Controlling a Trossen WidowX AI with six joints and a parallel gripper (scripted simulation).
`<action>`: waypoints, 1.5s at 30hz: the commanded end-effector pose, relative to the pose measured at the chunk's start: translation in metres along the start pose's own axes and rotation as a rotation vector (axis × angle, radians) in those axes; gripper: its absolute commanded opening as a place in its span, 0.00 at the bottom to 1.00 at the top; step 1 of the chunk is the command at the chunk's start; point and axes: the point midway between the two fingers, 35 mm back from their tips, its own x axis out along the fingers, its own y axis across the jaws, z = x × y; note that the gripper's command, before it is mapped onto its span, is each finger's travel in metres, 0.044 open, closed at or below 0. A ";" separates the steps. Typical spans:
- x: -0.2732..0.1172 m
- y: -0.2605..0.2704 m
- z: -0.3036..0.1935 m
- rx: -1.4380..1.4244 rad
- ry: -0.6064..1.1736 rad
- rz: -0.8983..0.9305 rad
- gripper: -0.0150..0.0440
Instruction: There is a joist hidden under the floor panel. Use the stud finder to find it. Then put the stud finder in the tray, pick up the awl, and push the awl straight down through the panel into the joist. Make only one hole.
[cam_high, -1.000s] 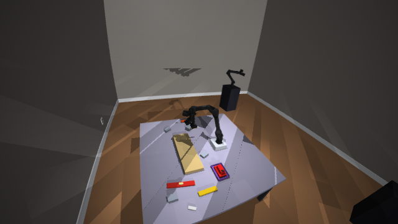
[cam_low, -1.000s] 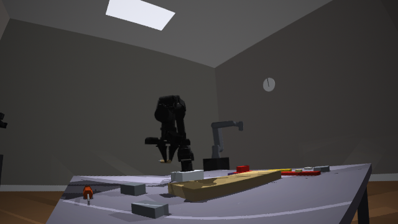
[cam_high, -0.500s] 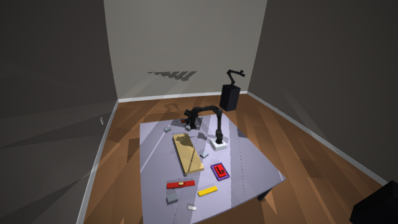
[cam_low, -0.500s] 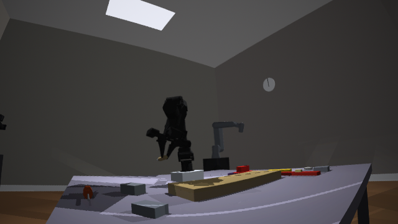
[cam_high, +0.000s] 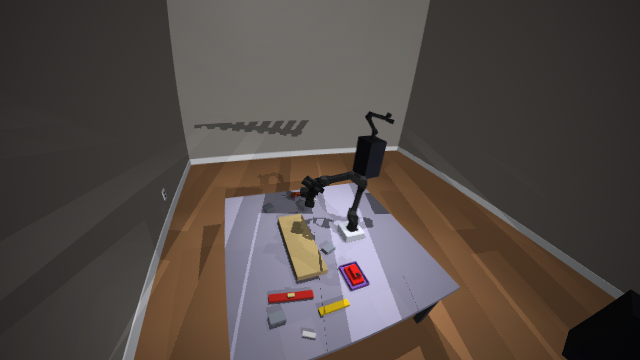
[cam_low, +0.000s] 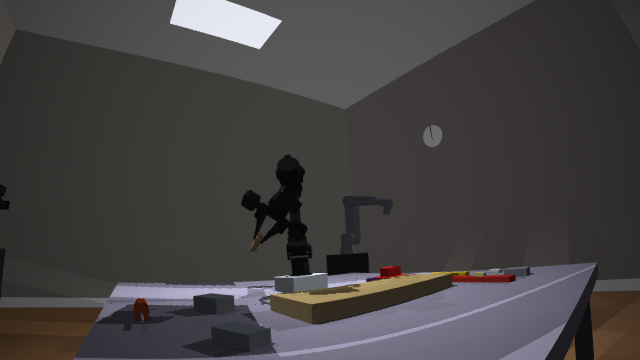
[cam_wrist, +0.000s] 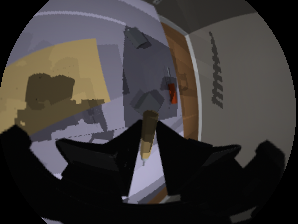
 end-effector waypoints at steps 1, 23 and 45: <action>-0.009 -0.007 0.000 0.071 -0.055 -0.079 0.25; -0.062 -0.033 -0.029 0.567 -0.383 -0.434 0.25; -0.056 -0.013 -0.018 0.490 -0.474 -0.325 0.25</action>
